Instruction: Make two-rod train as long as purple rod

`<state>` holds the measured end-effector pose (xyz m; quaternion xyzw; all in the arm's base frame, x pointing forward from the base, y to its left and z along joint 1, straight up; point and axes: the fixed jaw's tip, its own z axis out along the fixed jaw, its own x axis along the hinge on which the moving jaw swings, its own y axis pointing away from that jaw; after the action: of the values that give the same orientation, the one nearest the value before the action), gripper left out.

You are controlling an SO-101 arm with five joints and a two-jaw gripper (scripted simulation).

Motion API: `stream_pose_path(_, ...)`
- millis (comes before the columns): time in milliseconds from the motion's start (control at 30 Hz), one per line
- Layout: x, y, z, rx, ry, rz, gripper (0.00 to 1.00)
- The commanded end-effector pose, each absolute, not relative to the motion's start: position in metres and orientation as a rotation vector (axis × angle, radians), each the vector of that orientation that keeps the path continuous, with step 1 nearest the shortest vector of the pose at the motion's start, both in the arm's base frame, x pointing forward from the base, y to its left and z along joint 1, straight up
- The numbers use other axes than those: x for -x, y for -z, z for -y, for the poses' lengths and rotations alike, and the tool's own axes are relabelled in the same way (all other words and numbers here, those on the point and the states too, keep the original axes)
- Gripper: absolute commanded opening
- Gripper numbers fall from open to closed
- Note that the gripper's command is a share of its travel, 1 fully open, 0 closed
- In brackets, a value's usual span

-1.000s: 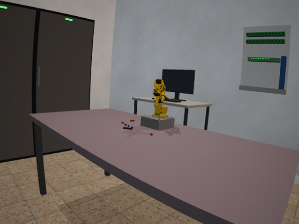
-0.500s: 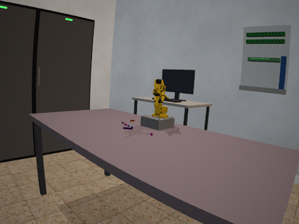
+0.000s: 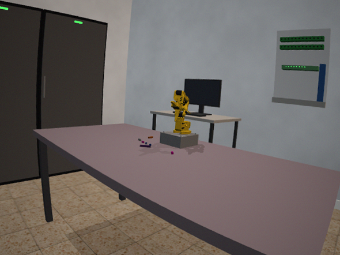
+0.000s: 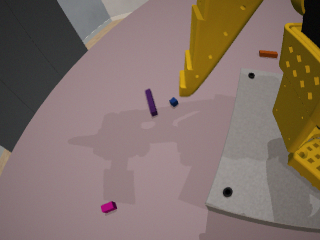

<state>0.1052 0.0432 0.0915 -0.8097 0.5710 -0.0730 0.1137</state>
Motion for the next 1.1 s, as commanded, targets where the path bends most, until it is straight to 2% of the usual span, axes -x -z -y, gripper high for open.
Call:
stream_pose_path(0, -0.111, -0.093, -0.037, 2.326, 0.229, -1.744, 1.0)
stream_pose_path(500, -0.134, -0.096, 0.015, 1.921, 0.284, -2.24, 1.0)
stream_pose_path(1067, -0.136, -0.096, 0.043, 1.706, 0.303, -2.433, 1.0)
